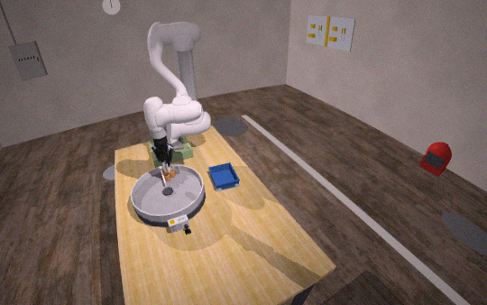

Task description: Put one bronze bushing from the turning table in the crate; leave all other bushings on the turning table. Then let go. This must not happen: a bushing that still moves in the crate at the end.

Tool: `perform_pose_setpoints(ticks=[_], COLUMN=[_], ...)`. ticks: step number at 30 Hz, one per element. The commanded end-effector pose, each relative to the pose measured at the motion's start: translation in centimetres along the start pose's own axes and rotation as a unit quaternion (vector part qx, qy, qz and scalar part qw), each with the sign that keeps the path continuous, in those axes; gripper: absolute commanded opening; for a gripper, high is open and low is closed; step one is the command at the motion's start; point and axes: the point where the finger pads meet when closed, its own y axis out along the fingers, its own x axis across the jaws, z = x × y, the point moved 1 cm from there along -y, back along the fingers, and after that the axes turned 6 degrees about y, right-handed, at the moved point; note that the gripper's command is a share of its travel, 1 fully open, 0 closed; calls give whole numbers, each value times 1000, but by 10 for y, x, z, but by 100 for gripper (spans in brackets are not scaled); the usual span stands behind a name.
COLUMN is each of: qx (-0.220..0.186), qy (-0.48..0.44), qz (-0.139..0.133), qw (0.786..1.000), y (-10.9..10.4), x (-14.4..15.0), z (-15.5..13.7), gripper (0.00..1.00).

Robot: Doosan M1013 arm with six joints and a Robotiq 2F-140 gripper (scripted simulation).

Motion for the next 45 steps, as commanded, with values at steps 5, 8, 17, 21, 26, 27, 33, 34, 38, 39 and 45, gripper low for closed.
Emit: perform_pose_setpoints(ticks=[5, 8, 17, 21, 26, 27, 33, 34, 38, 39, 45], qx=[-4, -4, -4, -4, -4, -4, -4, -4, -4, -4, -4], qy=[-4, -4, -4, -4, -4, -4, -4, -4, -4, -4, -4], qz=[-1, -1, -1, -1, -1, -1, -1, -1, -1, -1, -1], qw=[1000, 1000, 1000, 1000, 1000, 1000, 1000, 1000, 1000, 1000, 1000], y=[4, 4, 4, 4, 4, 4, 4, 4, 4, 4, 4], x=[-1, -1, -1, 1, 3, 3, 3, 3, 3, 3, 3], z=[-5, -5, -5, -6, -7, -7, -7, -7, -7, -7, -7], gripper=[10, 10, 10, 10, 10, 10, 10, 10, 10, 10, 10])
